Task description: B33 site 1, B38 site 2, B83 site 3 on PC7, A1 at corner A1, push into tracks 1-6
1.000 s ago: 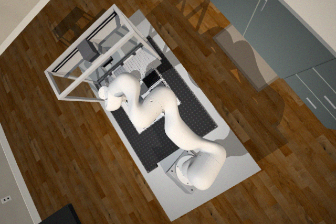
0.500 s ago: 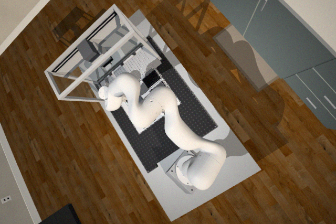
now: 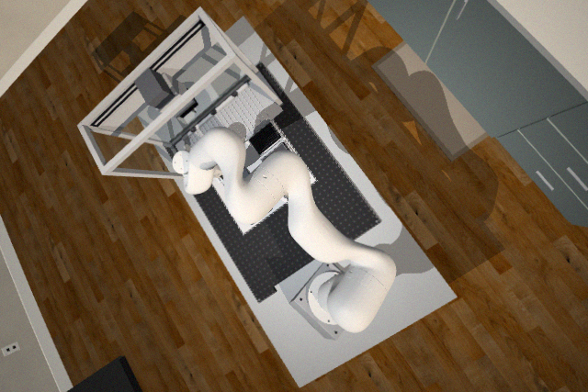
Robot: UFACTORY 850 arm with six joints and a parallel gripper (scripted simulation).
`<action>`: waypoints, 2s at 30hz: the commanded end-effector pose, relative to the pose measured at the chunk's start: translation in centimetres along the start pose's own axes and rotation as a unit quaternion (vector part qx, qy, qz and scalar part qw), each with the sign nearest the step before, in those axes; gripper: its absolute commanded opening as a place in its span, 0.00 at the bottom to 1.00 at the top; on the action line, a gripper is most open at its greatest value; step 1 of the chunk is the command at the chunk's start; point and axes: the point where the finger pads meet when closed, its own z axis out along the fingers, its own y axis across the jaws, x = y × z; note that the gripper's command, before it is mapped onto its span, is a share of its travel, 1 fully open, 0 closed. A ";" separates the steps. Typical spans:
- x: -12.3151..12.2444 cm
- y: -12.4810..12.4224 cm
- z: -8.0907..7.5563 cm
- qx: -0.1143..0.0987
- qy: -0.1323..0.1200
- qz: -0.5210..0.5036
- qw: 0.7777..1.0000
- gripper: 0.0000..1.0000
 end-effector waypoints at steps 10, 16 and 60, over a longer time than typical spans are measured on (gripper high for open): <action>0.0 0.1 -0.1 -0.001 0.000 0.000 1.000 1.00; 0.0 0.1 -0.1 -0.001 0.000 0.000 1.000 1.00; 0.0 0.1 -6.3 -0.001 0.000 0.000 1.000 1.00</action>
